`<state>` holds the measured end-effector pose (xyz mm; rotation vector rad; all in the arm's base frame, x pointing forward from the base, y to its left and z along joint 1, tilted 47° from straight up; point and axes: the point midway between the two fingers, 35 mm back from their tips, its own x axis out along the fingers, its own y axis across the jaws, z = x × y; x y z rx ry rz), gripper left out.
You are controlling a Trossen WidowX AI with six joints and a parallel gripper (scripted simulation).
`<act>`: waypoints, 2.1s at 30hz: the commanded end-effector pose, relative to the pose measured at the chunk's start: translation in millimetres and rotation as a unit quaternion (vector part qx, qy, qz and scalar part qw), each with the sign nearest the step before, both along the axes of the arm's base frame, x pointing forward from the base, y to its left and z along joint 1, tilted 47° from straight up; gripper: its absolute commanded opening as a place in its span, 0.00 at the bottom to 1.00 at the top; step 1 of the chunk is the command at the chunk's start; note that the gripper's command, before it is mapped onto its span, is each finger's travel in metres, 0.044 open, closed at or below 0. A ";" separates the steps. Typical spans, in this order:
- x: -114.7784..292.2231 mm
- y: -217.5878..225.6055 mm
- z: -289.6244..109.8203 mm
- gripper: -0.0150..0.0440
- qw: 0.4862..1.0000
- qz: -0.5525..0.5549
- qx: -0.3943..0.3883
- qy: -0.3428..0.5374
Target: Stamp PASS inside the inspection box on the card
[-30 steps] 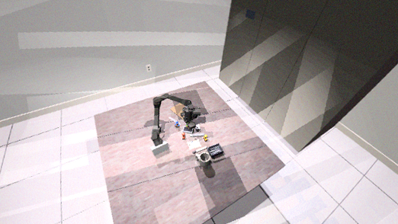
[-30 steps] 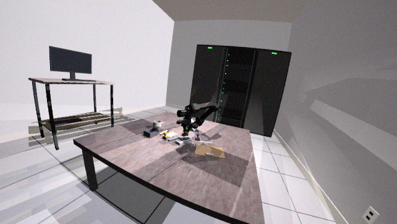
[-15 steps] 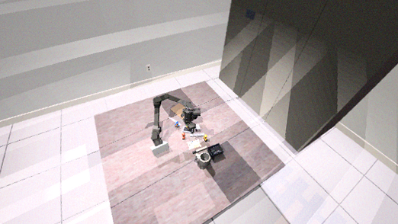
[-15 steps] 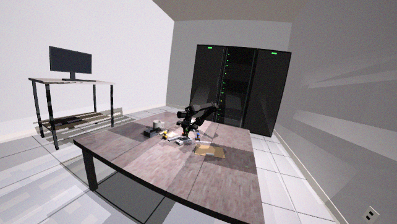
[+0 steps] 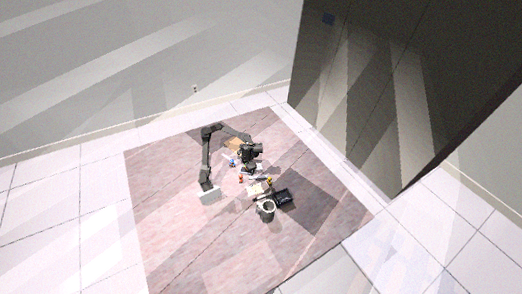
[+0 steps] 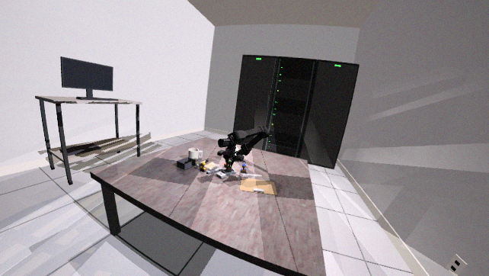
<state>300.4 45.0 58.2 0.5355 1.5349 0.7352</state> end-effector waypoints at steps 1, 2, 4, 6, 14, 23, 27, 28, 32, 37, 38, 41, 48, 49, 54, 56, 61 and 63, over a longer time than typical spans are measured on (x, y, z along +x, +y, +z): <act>-0.6 2.7 -1.6 0.25 1.000 -0.001 0.002 0.000; -0.7 3.2 -2.0 0.25 1.000 -0.001 0.002 0.000; -1.0 4.2 -2.8 0.25 1.000 -0.001 0.002 0.000; -1.2 5.1 -3.7 0.25 1.000 -0.001 0.002 0.000; -1.7 7.0 -5.3 0.25 1.000 -0.001 0.002 0.000; -1.9 8.3 -6.5 0.25 1.000 -0.001 0.003 0.000; -2.0 9.0 -7.2 0.25 1.000 -0.001 0.003 0.000; -2.0 9.0 -7.2 0.25 1.000 -0.001 0.003 0.000; -2.1 9.8 -7.8 0.25 1.000 -0.001 0.003 0.000; -2.1 9.8 -7.8 0.25 1.000 -0.001 0.003 0.000; -2.1 9.8 -7.8 0.25 1.000 -0.001 0.003 0.000; -2.1 10.1 -8.2 0.25 1.000 -0.001 0.003 0.000; -2.2 10.5 -8.5 0.25 1.000 -0.001 0.003 0.000; -2.2 10.5 -8.5 0.25 1.000 -0.001 0.003 0.000; -2.2 10.5 -8.5 0.25 1.000 -0.001 0.003 0.000; -2.2 10.5 -8.5 0.25 1.000 -0.001 0.003 0.000; -2.2 10.5 -8.5 0.25 1.000 -0.001 0.003 0.000; -2.2 10.5 -8.5 0.25 1.000 -0.001 0.003 0.000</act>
